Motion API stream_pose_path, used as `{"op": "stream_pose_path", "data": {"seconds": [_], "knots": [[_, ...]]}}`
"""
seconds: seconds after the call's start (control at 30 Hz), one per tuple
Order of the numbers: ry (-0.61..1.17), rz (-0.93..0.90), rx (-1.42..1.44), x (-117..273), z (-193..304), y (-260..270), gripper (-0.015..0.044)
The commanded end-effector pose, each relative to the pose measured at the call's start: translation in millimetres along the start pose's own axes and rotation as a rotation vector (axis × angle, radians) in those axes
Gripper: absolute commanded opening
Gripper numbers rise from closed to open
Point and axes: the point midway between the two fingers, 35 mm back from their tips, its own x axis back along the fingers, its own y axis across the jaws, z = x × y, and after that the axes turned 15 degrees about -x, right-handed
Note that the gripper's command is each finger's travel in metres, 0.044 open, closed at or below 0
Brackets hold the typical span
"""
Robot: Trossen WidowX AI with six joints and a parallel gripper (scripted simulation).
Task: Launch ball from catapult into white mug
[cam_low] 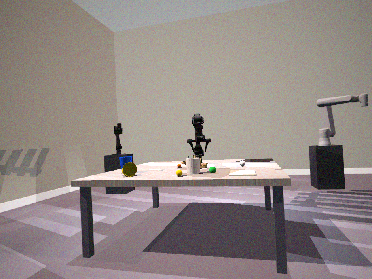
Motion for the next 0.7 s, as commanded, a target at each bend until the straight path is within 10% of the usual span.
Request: {"op": "stream_pose_path", "data": {"seconds": [0.0, 0.67], "knots": [[0.002, 0.0, 0.15, 0.8, 0.6, 0.0, 0.044], [0.004, -0.001, 0.841, 3.3, 1.8, 0.1, 0.044]]}}
